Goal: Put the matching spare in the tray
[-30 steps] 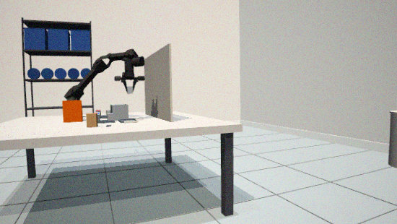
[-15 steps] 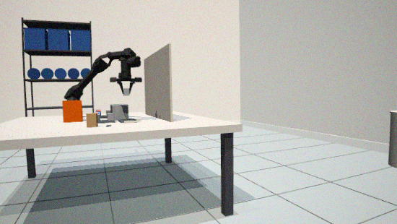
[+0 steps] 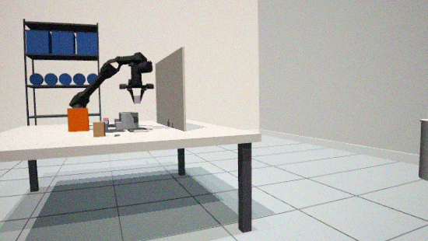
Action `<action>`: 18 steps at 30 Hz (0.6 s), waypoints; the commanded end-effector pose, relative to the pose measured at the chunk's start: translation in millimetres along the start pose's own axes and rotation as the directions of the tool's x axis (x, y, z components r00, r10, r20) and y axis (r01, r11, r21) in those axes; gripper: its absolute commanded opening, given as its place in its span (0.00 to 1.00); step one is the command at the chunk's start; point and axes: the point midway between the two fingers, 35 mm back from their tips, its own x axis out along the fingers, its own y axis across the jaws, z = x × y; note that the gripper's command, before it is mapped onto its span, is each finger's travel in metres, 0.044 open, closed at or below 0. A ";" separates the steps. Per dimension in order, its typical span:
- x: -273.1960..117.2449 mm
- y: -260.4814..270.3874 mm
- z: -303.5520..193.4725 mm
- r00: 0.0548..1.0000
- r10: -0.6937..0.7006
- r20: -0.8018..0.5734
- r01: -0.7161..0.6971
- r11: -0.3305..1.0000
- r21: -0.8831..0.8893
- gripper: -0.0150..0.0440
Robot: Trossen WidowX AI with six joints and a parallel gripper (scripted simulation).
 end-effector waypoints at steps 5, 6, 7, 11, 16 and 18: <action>7.2 -1.1 -0.7 1.000 -0.001 0.002 0.001 1.000 0.004 0.25; 8.0 -1.2 -0.7 1.000 -0.001 0.002 0.001 1.000 0.004 0.25; 8.8 -1.4 -0.8 1.000 -0.001 0.002 0.001 1.000 0.004 0.25; 12.0 -1.9 -1.1 1.000 -0.001 0.002 0.001 1.000 0.004 0.25; 16.0 -2.6 -1.5 1.000 -0.001 0.001 0.001 1.000 0.004 0.25; 17.6 -2.9 -1.6 1.000 -0.001 0.001 0.001 1.000 0.004 0.25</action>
